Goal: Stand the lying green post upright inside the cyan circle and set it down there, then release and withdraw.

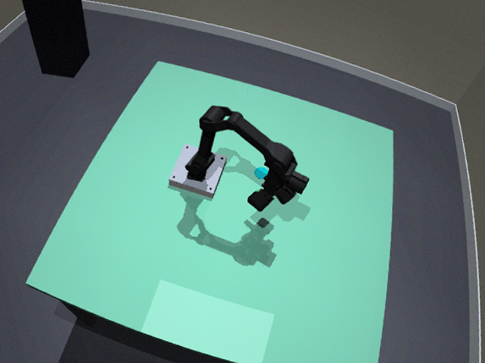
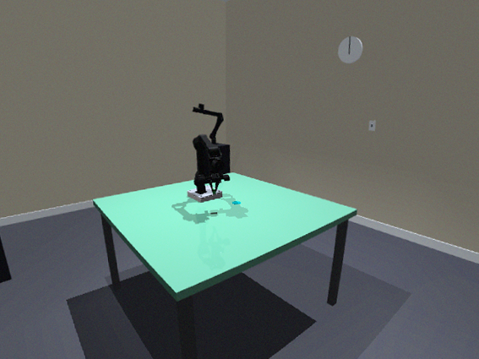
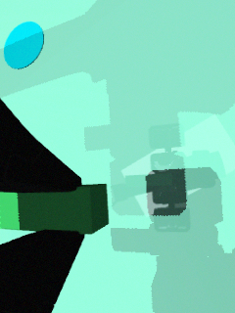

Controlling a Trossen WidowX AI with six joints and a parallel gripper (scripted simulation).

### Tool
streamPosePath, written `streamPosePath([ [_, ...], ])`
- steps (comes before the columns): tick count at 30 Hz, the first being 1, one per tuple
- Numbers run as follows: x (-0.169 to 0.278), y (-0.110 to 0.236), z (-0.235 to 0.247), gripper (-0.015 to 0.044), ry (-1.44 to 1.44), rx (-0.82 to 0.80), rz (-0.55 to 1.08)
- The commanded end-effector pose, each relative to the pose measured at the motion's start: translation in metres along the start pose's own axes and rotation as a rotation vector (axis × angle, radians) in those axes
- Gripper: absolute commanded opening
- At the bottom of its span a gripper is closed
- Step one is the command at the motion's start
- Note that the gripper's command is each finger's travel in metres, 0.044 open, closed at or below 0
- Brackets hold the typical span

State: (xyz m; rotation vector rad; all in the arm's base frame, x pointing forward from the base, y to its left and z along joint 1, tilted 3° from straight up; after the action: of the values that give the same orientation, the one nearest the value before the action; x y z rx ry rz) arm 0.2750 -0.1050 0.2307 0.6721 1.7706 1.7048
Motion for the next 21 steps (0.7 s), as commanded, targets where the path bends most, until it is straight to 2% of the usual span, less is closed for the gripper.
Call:
streamPosePath([
  [1,0.006,0.001,0.009,0.0023,0.084,0.003,-0.001],
  [21,0.044,0.005,0.059,0.0023,0.538,-0.002,0.003],
])
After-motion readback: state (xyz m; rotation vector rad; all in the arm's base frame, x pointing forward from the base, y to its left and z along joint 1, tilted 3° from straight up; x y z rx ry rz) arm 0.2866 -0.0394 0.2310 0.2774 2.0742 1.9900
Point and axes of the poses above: the point midway between the two fingers, 35 mm back from their tips, its own y axis back along the fingers, its own z axis across the jaws, x = y × z, the point moved 9 cm from there along y, back along the fingers, and after that the axes turned 13 degrees about -y, right-handed, at the moved point
